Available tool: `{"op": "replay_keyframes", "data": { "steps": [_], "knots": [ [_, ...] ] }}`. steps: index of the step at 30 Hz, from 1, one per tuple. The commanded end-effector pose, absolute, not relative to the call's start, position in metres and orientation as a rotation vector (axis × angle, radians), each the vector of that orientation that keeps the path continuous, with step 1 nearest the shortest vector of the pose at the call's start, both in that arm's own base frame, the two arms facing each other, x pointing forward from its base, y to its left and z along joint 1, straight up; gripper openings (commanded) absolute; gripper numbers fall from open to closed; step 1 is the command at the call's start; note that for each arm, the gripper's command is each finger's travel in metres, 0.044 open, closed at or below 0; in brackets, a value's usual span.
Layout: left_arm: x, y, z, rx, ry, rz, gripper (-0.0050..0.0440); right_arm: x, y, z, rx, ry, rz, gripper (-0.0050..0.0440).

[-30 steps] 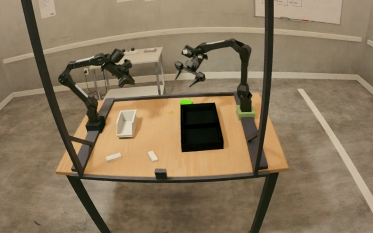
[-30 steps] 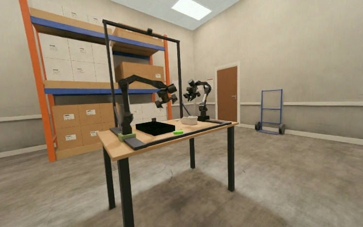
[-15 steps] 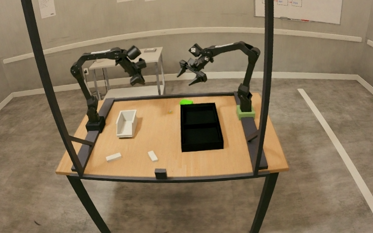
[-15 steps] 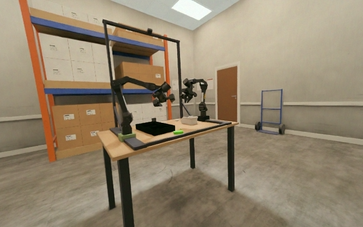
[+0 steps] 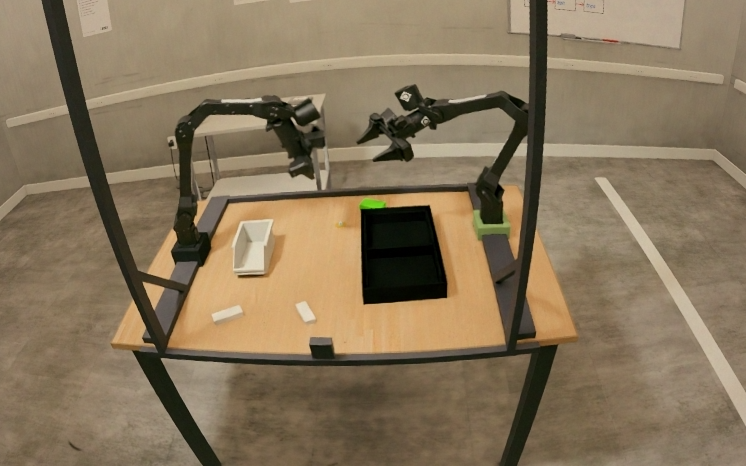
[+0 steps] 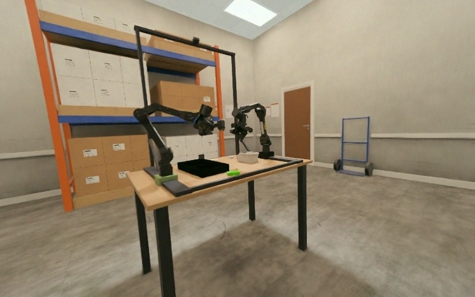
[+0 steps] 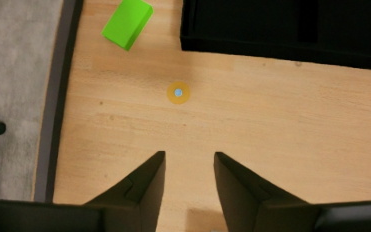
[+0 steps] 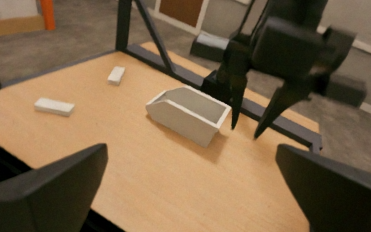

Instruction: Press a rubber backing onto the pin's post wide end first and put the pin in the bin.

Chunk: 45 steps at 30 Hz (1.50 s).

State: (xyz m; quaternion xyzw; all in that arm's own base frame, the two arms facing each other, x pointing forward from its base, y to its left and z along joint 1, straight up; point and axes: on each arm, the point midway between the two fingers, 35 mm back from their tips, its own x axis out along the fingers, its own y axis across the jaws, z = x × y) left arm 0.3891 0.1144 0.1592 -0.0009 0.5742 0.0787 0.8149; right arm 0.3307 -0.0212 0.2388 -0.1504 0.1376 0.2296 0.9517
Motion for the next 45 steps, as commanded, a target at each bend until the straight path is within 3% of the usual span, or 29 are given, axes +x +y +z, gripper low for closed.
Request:
{"op": "replay_keyframes", "data": {
  "steps": [1,12,21,35,45],
  "knots": [
    [0.407,0.122,0.154,0.000,1.258,0.153,0.0130,0.331,-0.019,0.255,-0.290,0.196,0.373,0.0440],
    [0.454,0.145,0.074,-0.007,1.428,0.079,0.0130,0.319,-0.005,0.312,-0.101,-0.018,0.104,0.0440],
    [0.463,0.152,0.023,-0.020,1.519,0.041,0.0130,0.312,0.000,0.332,-0.008,-0.076,0.011,0.0440],
    [0.462,0.151,0.013,-0.022,1.536,0.036,0.0130,0.315,0.000,0.329,0.001,-0.065,-0.001,0.0440],
    [0.457,0.149,-0.018,-0.029,1.563,0.030,0.0130,0.315,0.000,0.329,0.000,-0.065,0.000,0.0440]
  ]
}}
